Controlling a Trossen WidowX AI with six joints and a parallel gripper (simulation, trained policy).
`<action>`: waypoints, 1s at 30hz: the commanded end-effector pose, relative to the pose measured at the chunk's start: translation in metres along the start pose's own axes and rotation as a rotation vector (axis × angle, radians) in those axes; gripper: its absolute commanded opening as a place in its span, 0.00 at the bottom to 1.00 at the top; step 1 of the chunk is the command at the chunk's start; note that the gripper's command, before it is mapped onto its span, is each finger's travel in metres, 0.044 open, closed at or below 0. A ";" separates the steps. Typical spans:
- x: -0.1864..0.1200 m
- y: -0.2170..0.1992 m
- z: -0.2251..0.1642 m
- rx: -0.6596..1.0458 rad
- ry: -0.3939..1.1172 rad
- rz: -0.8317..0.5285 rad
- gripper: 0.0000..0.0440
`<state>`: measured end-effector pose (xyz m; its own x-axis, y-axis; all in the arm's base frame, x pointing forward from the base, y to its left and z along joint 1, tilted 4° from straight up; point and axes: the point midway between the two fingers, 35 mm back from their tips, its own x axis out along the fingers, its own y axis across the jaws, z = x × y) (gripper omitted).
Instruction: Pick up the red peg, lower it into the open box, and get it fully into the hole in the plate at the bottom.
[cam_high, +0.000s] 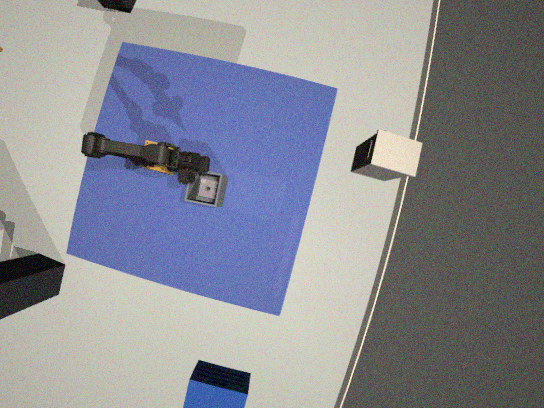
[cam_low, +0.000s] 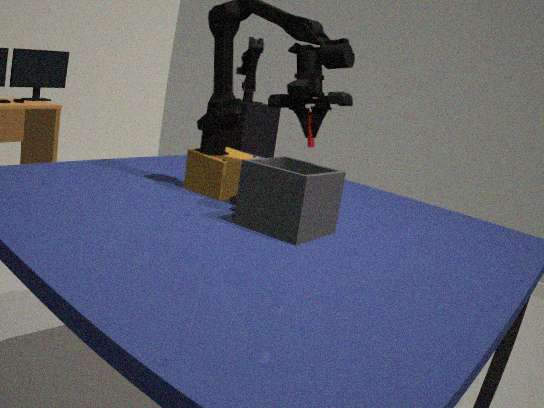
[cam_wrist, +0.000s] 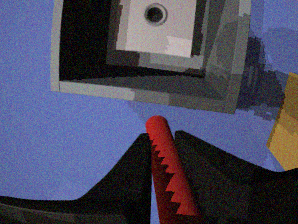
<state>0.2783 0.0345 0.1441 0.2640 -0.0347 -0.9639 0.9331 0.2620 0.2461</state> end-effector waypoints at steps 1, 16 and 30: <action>0.000 0.002 0.011 0.005 -0.009 -0.008 0.00; 0.016 0.001 0.042 0.016 -0.007 -0.066 0.00; 0.047 -0.004 0.065 0.019 0.004 -0.115 0.00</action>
<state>0.3010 -0.0264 0.1125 0.1642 -0.0653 -0.9843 0.9609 0.2360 0.1447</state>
